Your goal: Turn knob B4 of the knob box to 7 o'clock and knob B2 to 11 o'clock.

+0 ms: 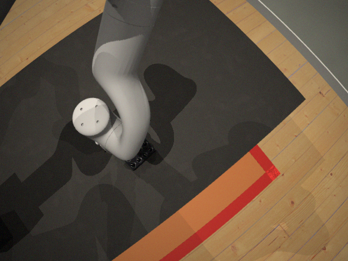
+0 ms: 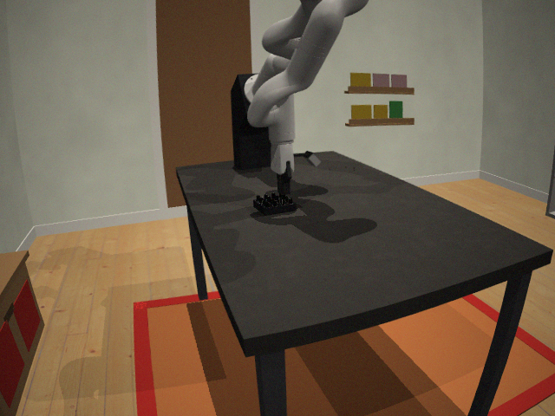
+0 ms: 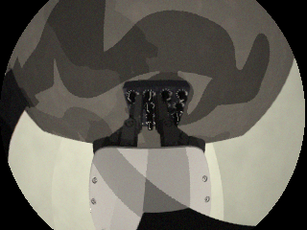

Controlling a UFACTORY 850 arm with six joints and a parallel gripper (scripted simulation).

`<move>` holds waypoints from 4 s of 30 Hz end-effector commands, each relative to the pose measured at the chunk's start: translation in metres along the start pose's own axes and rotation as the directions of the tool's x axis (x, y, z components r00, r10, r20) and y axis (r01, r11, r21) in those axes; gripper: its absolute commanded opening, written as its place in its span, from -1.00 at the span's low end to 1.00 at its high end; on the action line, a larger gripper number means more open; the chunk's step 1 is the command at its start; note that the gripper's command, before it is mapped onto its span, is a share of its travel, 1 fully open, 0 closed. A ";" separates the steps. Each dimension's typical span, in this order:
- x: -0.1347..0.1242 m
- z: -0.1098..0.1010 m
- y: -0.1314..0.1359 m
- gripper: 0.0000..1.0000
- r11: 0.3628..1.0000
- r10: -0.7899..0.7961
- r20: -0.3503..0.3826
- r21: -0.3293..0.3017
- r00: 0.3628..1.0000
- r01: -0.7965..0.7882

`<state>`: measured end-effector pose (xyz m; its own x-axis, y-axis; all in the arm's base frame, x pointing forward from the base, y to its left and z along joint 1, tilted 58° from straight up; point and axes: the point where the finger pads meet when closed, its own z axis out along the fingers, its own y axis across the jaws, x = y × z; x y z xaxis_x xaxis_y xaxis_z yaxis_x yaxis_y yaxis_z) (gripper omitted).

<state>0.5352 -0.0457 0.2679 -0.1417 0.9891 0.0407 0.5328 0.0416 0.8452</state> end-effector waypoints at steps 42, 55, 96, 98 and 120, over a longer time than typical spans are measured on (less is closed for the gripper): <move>0.000 0.012 0.000 -0.61 1.000 0.000 0.000 0.000 1.000 0.000; 0.000 0.012 0.000 -0.61 1.000 0.000 0.000 0.000 1.000 0.000; 0.000 0.012 0.000 -0.84 1.000 0.000 0.000 0.000 1.000 0.000; 0.000 0.012 0.000 -0.84 1.000 0.000 0.000 0.000 1.000 0.000; 0.000 0.012 0.000 -0.84 0.998 -0.066 0.000 0.000 0.998 0.066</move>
<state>0.5452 -0.0440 0.2615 -0.1641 0.9864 0.0055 0.5264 0.0829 0.8462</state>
